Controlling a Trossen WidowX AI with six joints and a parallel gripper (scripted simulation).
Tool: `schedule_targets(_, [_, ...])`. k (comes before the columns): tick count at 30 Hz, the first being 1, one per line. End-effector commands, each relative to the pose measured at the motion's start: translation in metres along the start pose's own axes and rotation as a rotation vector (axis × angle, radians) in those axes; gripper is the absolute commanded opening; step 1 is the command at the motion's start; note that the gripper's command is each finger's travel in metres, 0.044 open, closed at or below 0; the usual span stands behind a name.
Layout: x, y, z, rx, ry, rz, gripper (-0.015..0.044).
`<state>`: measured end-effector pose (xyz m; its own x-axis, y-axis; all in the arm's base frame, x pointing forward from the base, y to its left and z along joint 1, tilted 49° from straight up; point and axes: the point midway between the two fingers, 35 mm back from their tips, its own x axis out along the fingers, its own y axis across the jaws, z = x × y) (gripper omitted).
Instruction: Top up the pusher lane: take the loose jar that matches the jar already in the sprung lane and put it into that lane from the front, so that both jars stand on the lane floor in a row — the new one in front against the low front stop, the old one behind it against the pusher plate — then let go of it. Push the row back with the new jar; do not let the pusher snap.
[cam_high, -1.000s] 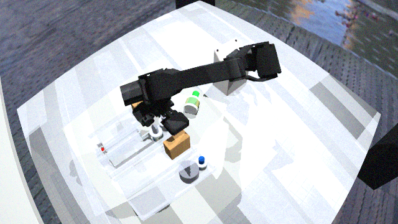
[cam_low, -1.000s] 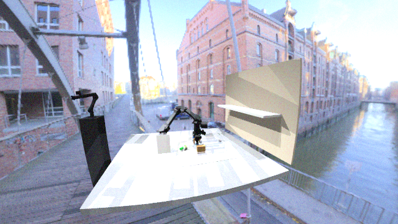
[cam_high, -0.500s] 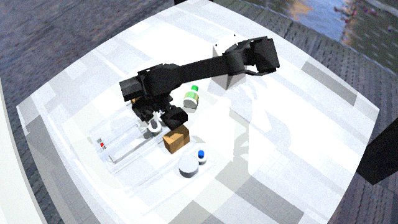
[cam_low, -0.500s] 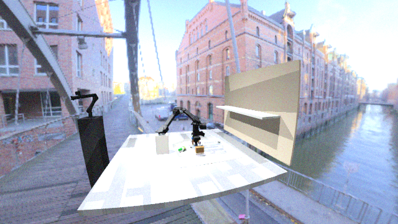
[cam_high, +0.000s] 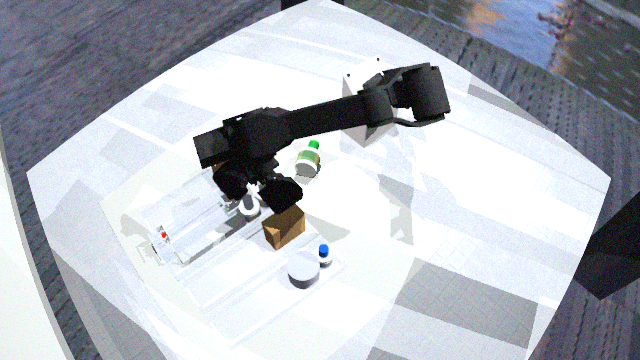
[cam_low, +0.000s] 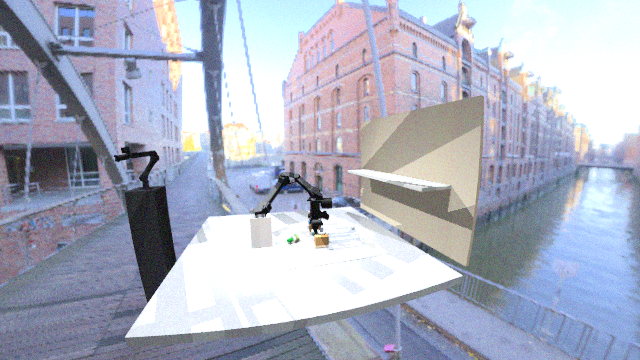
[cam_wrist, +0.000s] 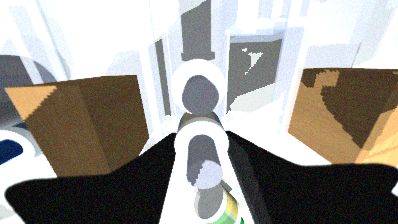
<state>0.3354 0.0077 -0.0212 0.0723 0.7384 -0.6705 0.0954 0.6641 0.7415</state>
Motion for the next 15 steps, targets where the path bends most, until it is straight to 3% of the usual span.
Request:
schedule_targets(1, [0.0032, 0.0026, 0.0031, -0.011, -0.008, 0.008, 0.0])
schedule_targets(15, [0.0084, 0.0027, 0.0021, -0.011, -0.008, 0.009, 0.0])
